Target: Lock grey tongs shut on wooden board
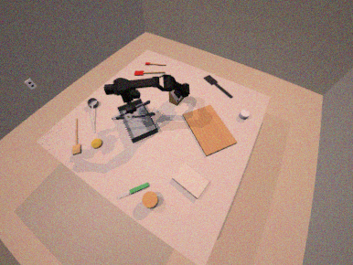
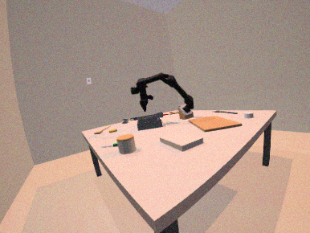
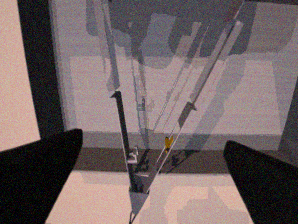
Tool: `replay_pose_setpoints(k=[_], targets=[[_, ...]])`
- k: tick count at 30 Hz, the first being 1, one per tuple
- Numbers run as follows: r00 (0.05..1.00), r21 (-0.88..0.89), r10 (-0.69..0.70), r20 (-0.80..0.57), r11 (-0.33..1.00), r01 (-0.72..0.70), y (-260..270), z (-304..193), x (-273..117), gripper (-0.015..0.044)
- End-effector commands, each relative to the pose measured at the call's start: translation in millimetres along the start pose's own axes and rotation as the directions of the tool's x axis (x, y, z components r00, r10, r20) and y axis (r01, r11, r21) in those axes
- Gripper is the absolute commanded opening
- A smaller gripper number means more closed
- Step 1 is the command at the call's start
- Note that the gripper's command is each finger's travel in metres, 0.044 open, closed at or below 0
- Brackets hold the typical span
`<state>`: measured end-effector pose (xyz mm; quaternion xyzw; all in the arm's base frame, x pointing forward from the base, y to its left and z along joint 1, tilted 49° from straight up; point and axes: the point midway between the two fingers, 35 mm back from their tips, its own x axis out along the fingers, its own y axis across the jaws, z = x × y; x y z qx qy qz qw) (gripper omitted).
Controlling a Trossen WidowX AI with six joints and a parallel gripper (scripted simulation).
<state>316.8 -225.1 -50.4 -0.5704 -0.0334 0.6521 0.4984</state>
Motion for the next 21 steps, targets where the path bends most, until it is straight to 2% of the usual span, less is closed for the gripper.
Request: replay_pose_setpoints(k=[1, 21], targets=[[0.999, 0.056, -0.045, 0.024, 0.997, 0.044, -2.8, 1.7, 0.6, 0.044], [0.999, 0.054, -0.042, 0.027, 0.998, 0.04, 4.9, -6.9, 3.7, 0.044]])
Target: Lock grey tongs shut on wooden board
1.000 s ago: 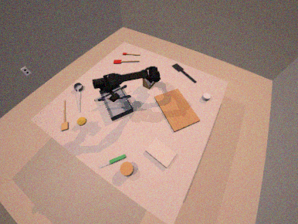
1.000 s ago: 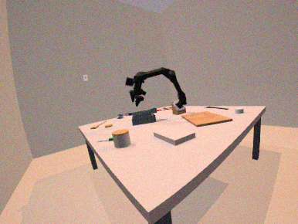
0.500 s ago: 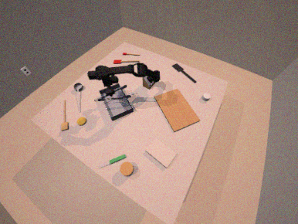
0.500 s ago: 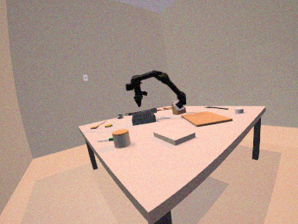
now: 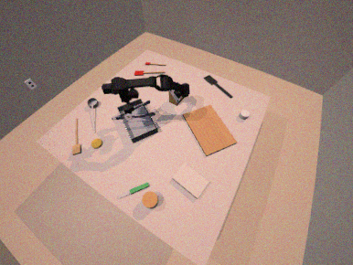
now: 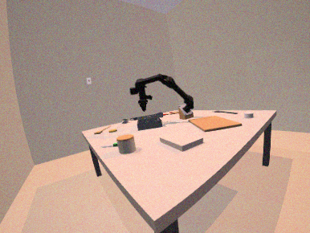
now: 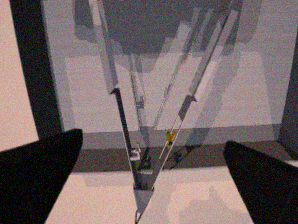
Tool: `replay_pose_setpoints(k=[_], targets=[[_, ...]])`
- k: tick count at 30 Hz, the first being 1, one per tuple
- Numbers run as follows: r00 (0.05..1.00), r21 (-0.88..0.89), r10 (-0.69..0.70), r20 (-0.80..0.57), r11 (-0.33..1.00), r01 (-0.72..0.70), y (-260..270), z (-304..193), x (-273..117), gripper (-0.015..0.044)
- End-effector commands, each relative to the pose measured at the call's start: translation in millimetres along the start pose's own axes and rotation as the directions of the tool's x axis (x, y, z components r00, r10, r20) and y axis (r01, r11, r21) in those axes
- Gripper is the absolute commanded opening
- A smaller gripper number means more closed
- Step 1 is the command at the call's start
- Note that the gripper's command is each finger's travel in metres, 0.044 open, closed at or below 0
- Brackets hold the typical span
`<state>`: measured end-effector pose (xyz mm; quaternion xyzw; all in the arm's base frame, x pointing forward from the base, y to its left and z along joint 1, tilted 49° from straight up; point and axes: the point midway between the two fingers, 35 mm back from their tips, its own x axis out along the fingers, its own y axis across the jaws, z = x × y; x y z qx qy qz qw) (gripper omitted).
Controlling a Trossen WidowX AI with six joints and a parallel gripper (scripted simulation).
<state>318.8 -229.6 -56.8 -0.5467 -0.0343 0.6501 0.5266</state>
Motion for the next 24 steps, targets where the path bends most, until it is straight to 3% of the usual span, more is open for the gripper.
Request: replay_pose_setpoints(k=[1, 24], targets=[[1.0, -0.001, 0.001, 0.0, 1.0, -0.001, -0.1, -1.0, 3.3, 0.044], [1.0, -0.001, 0.0, -0.001, 1.0, 0.0, -0.6, -4.3, 41.1, 0.044]])
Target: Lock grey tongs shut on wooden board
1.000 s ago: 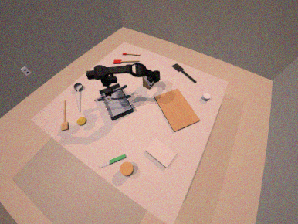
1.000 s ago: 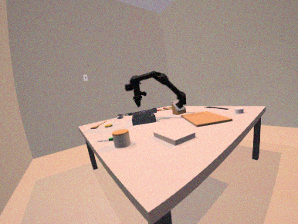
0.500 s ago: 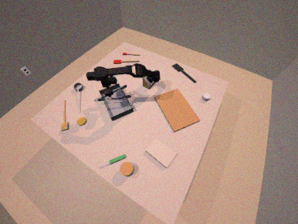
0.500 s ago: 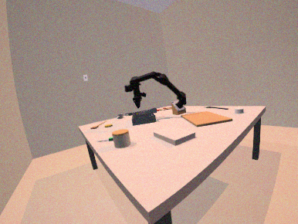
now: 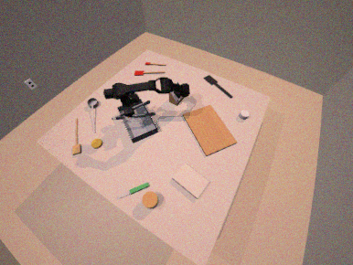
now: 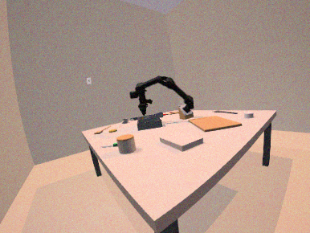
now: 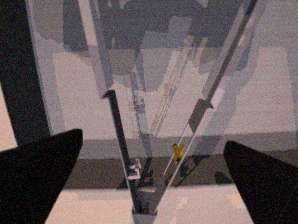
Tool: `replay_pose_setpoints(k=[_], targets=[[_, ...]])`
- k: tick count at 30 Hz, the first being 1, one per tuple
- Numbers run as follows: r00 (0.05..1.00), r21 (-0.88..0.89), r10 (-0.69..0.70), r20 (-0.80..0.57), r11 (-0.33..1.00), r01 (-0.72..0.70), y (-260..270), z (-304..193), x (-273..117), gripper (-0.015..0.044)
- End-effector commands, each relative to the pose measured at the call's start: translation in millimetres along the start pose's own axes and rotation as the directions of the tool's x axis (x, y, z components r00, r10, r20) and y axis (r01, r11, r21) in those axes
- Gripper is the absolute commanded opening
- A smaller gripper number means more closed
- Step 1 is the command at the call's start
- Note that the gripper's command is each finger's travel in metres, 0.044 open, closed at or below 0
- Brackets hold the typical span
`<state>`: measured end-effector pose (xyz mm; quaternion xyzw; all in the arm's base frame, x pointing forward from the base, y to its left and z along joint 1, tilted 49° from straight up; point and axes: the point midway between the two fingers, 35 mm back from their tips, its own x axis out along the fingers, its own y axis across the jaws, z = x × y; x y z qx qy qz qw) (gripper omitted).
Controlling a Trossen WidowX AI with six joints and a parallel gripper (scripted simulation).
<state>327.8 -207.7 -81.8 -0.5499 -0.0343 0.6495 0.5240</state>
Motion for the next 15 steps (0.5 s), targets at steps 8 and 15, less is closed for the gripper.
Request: replay_pose_setpoints(k=[8, 15], targets=[[1.0, 0.005, -0.003, 0.004, 1.0, 0.003, -0.8, 0.9, 20.1, 0.044], [1.0, 0.005, -0.004, 0.004, 1.0, 0.004, -0.9, 1.5, 31.5, 0.044]])
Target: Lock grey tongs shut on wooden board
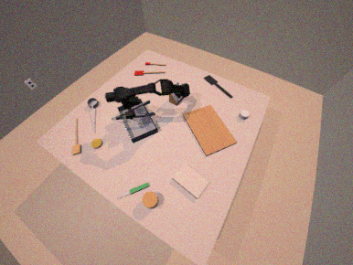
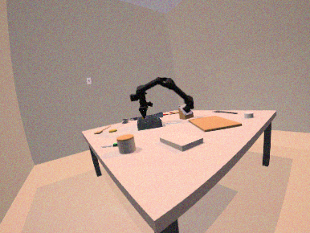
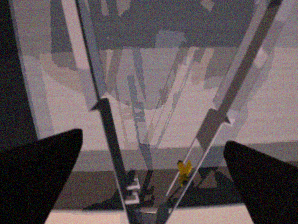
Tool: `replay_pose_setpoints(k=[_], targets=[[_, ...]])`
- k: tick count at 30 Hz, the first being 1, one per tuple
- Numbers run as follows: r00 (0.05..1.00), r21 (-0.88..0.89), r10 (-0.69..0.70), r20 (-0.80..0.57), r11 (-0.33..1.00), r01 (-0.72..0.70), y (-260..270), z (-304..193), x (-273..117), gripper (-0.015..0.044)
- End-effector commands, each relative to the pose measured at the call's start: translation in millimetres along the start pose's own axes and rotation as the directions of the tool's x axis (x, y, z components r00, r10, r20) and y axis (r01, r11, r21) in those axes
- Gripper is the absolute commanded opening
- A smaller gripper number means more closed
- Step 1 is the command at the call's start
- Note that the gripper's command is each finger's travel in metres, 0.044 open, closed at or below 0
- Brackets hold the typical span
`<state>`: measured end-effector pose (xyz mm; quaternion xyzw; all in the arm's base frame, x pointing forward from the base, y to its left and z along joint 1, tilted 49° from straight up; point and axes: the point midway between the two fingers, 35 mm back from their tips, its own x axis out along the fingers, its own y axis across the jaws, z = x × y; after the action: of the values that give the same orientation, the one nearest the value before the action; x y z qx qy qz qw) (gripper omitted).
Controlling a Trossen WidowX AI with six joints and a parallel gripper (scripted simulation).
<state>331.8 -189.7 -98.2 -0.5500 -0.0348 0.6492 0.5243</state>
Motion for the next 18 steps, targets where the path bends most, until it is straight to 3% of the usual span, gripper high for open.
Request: replay_pose_setpoints(k=[1, 18], targets=[[1.0, 0.005, -0.003, 0.004, 1.0, 0.003, -0.5, 1.5, 8.5, 0.044], [1.0, 0.004, -0.005, 0.006, 1.0, 0.005, -0.6, 5.2, 35.7, 0.044]])
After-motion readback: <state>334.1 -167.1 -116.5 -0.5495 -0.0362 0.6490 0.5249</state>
